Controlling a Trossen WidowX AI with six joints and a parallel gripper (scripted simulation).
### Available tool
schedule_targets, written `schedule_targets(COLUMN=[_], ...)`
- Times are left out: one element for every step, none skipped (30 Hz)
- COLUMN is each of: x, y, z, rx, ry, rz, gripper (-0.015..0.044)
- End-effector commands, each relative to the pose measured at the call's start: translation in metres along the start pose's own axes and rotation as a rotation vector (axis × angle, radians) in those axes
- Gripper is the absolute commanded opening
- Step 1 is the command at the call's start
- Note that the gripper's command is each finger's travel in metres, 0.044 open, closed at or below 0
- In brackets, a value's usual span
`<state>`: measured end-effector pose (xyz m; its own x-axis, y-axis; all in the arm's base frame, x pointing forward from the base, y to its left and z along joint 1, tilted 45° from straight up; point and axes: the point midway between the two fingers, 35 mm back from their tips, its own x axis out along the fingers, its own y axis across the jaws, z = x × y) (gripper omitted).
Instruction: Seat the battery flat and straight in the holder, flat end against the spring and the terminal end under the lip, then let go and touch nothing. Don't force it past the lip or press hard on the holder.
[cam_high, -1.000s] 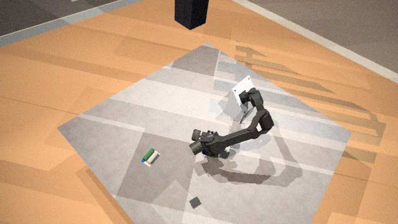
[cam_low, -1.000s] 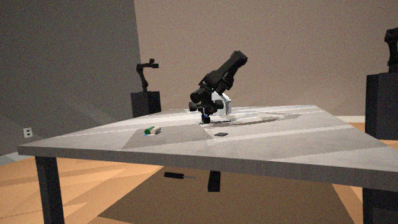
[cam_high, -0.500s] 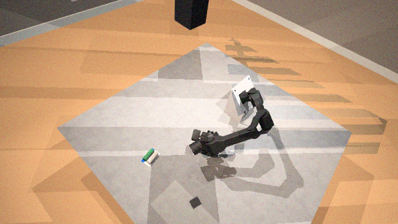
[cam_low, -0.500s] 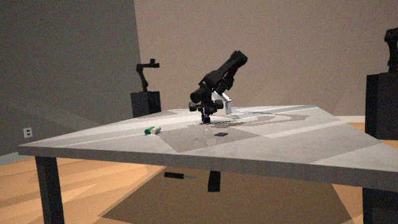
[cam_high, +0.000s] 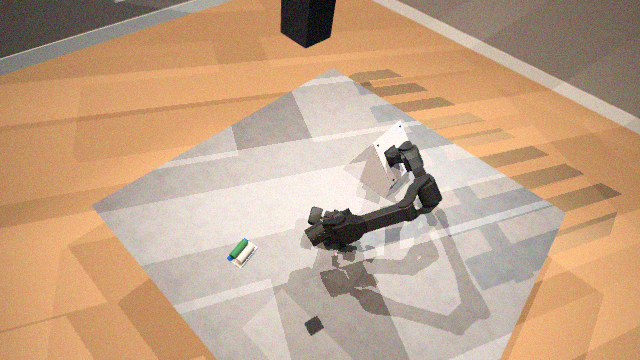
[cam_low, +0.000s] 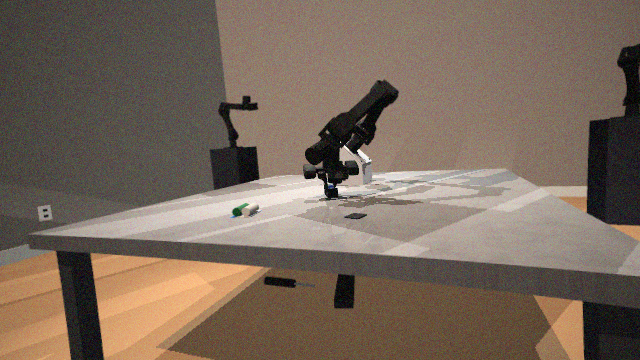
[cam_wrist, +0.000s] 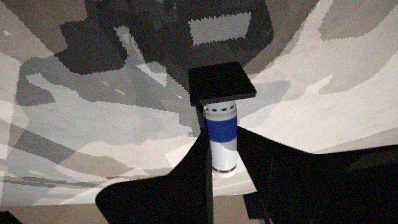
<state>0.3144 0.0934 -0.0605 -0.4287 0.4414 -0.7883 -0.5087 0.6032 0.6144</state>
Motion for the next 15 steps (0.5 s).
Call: schedule_targets(x=[-0.0018, -0.0014, -0.0011, -0.0007, -0.0004, -0.0001, 0.0002, 0.0005, 0.0008, 0.0011, 0.0014, 0.0016, 0.0019, 0.0021, 0.0024], y=[-0.0022, -0.0024, -0.0026, -0.0029, -0.0031, -0.0032, -0.0034, -0.0035, -0.0037, -0.0038, -0.0039, -0.0041, -0.0042, -0.0043, -0.0044], z=[0.0056, 0.0056, 0.0055, 0.0054, 0.0054, 0.0053, 0.0053, 0.0052, 0.0051, 0.0050, 0.0049, 0.0048, 0.0047, 0.0046, 0.0045], rx=[-0.006, -0.005, -0.004, -0.004, -0.003, -0.003, -0.003, -0.002, -0.002, -0.002, -0.002, -0.001, -0.001, -0.001, -0.001], ry=[-0.046, -0.051, -0.057, -0.062, -0.068, -0.073, -0.079, -0.084, -0.090, -0.095, -0.101, -0.106, -0.111, -0.117, -0.122], rz=[-0.013, -0.013, -0.013, -0.013, -0.013, -0.013, -0.013, -0.013, -0.013, -0.013, -0.013, -0.013, -0.013, -0.013, -0.013], gripper=[0.0081, 0.0081, 0.0081, 0.0081, 0.0081, 0.0081, 0.0081, 0.0081, 0.0081, 0.0081, 0.0081, 0.0081, 0.0081, 0.0081, 0.0081])
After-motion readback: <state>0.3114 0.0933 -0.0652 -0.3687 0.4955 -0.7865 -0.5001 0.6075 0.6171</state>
